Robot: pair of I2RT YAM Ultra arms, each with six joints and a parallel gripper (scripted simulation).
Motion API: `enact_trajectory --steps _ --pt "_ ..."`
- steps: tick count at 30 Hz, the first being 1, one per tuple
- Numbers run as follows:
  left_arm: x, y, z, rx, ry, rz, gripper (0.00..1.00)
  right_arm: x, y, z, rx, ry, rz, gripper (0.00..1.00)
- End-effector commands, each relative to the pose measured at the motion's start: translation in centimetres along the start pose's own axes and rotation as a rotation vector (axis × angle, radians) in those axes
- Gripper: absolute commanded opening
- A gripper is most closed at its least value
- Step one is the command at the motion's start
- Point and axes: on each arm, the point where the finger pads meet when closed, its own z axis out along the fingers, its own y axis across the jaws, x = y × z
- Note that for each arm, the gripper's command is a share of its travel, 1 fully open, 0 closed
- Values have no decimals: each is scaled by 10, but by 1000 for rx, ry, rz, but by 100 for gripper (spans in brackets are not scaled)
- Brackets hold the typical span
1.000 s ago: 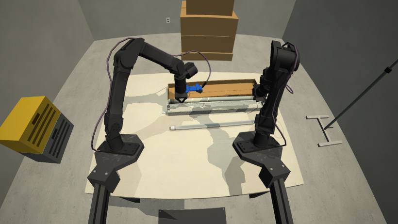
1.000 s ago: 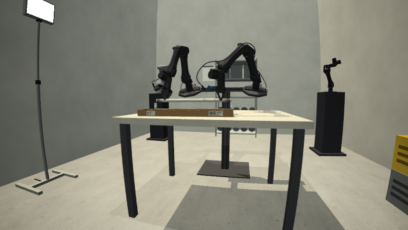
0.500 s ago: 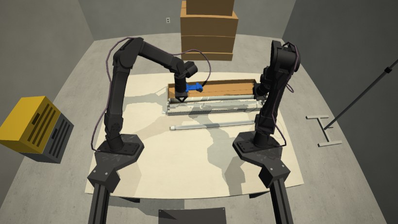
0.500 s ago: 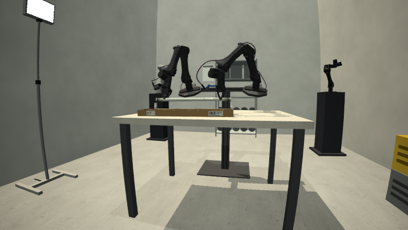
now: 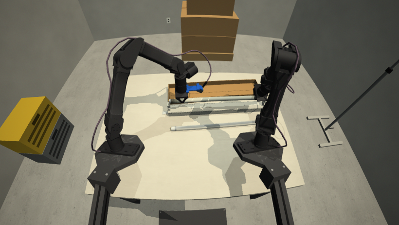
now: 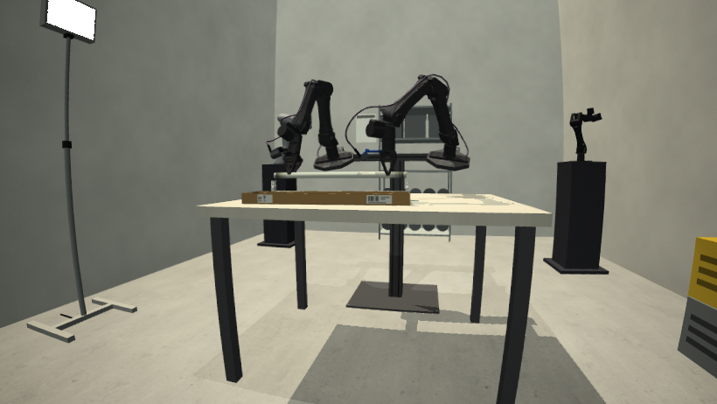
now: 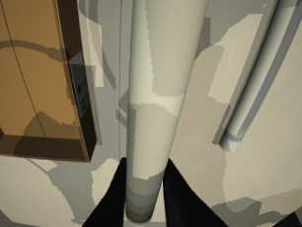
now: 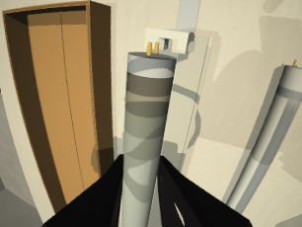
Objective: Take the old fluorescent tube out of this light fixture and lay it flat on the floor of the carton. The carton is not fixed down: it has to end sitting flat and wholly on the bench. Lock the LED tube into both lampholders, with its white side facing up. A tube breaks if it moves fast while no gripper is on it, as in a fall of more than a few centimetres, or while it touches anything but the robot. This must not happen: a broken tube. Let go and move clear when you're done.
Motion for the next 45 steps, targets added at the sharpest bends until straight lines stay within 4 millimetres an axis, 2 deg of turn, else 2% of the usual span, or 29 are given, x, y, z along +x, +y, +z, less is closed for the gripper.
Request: enact_trajectory --steps 1,2,3,5,6,7,8,12,15,16,17,20,21,24,26,28,30,32,34,35,36,38,40,42,43,45 --pt "-11 2 -3 3 -15 22 11 -3 16 0 -20 -13 -18 11" --pt "-4 10 -8 -5 -17 3 11 -4 15 -2 -22 -17 -9 11" --pt "-11 9 -18 -18 -38 12 11 -7 19 -8 -39 -21 -16 11" --pt "-15 15 -24 -33 -55 5 11 -11 31 -10 -80 -36 -21 11" --pt "-10 14 -21 -26 -45 2 11 -10 32 -9 -79 -34 -20 11" --pt "-8 19 -21 -30 -44 -10 11 -6 22 0 -43 -22 -16 11" --pt "-10 17 -18 -27 -42 -4 11 -8 19 0 -40 -23 -11 11" --pt "-6 11 -7 -6 -19 4 11 -4 24 -2 -52 -22 -19 11" --pt "-10 10 -12 -12 -30 9 11 -9 28 -3 -60 -30 -26 11" --pt "-6 11 -7 -4 -17 5 11 -4 17 1 -23 -13 -13 11" --pt "-4 12 0 3 -7 0 11 -2 15 4 -2 -5 -11 11" --pt "-11 15 -19 -20 -40 -13 11 -10 22 -4 -34 -28 -14 11" --pt "-15 19 -25 -31 -53 -18 11 -12 30 -8 -62 -34 -19 11" --pt "-14 17 -23 -29 -51 2 11 -10 33 -5 -65 -36 -27 11" --pt "-13 11 -13 -11 -33 16 11 -3 17 6 -6 -7 -21 11" --pt "-2 14 0 7 -3 0 11 -3 22 1 -17 -12 -10 11" --pt "-11 18 -16 -18 -38 4 11 -8 24 4 -27 -21 -20 11" --pt "-11 18 -16 -18 -38 4 11 -8 24 4 -27 -21 -20 11" --pt "-3 17 1 8 -3 1 11 -3 27 2 -20 -13 -8 11" --pt "-4 22 -7 -5 -17 -4 11 -4 25 8 -16 -12 -6 11" --pt "-13 22 -20 -25 -46 0 11 -12 37 -3 -66 -40 -26 11" --pt "-15 24 -24 -32 -55 -7 11 -17 41 -4 -73 -49 -23 11" --pt "-14 25 -24 -30 -53 1 11 -5 30 7 -33 -15 -29 11" --pt "-5 27 -11 -13 -25 -14 11 -5 33 3 -38 -18 -22 11" --pt "-5 22 -3 1 -11 -2 11 -4 29 5 -20 -12 -12 11" --pt "-10 22 -10 -7 -26 5 11 -5 29 7 -17 -14 -17 11"
